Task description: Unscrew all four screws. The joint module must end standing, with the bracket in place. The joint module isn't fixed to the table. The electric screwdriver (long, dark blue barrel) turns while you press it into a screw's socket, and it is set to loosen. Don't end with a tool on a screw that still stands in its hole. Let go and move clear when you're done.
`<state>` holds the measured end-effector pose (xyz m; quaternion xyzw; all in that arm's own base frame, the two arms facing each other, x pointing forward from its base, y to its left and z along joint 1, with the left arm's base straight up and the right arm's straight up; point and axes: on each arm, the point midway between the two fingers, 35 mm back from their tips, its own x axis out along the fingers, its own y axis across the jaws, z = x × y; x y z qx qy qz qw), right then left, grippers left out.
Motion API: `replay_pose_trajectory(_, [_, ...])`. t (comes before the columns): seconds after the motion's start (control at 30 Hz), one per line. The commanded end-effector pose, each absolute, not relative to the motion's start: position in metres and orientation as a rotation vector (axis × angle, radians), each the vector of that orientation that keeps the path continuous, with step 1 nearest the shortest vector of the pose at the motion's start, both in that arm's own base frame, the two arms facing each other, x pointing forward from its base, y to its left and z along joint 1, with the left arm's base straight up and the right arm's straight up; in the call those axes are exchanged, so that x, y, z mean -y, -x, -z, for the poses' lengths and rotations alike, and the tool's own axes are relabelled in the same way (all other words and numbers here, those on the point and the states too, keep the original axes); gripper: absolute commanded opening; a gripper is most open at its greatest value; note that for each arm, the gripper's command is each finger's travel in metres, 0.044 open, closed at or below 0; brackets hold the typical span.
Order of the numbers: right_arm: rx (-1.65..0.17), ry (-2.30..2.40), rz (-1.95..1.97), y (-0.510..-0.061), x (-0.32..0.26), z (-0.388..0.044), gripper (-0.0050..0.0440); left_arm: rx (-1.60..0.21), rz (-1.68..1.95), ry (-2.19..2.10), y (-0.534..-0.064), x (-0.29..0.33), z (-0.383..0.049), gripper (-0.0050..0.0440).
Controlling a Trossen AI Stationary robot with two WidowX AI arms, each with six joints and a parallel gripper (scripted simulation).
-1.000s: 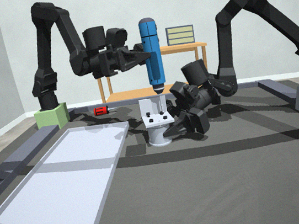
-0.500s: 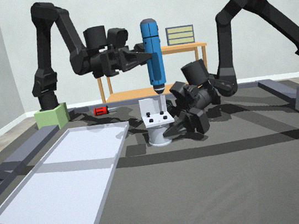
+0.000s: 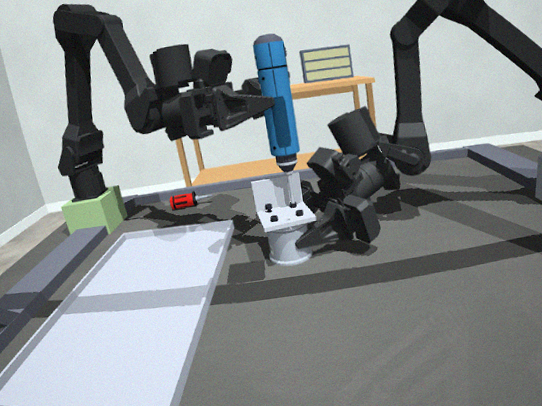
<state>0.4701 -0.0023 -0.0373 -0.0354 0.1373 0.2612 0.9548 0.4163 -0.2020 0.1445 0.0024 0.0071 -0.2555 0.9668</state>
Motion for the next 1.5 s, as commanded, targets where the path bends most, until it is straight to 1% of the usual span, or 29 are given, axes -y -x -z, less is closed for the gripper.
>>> replay_pose_trajectory(0.0, [-0.248,0.086,-0.529,-0.475,0.004,0.025,0.0241,-0.030,0.518,-0.006,-0.416,0.201,-0.139,0.0162])
replay_pose_trajectory(1.47, [-0.248,0.086,-0.529,-0.475,0.004,0.025,0.0241,-0.006,0.518,-0.002,-0.417,0.202,-0.150,0.0162])
